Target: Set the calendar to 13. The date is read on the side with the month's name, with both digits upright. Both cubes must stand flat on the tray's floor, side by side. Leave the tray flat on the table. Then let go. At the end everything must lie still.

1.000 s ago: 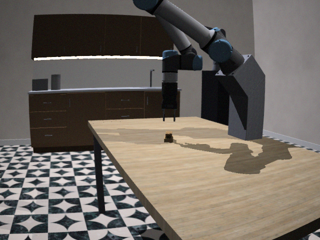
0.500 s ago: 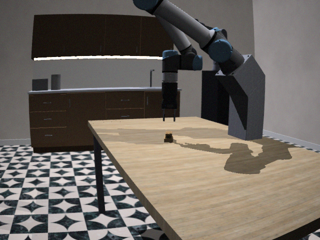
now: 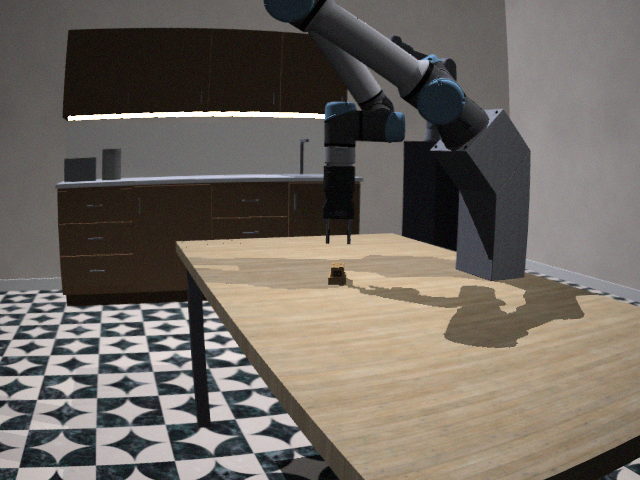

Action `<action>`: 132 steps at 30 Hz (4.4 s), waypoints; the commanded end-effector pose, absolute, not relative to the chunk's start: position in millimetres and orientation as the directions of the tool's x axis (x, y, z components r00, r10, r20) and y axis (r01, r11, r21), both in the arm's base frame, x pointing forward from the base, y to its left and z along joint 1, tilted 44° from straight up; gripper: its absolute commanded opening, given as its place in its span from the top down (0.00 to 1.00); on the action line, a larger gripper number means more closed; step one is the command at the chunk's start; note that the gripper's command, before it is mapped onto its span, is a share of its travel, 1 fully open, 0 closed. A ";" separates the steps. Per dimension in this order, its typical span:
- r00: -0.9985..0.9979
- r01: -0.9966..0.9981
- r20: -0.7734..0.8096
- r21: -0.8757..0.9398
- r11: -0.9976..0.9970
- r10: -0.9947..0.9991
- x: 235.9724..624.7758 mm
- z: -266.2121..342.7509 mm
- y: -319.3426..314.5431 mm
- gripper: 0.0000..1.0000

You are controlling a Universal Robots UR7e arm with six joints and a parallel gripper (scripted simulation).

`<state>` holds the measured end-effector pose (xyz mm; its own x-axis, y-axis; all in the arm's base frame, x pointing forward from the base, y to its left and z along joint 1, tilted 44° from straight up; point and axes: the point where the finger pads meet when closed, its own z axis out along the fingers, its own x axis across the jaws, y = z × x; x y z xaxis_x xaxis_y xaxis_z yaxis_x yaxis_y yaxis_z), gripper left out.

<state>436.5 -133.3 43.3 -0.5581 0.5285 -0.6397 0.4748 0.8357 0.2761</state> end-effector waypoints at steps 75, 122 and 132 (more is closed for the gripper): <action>-0.558 0.475 -0.640 0.276 0.836 0.528 469.7 8.1 -140.7 0.10; -0.558 0.475 -0.640 0.276 0.836 0.528 490.0 -13.3 -145.2 0.10; -0.558 0.475 -0.640 0.276 0.836 0.528 490.0 -13.3 -145.2 0.10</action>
<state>489.9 -145.2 -13.7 -0.5583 0.5285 -0.6396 0.4748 0.8357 0.2761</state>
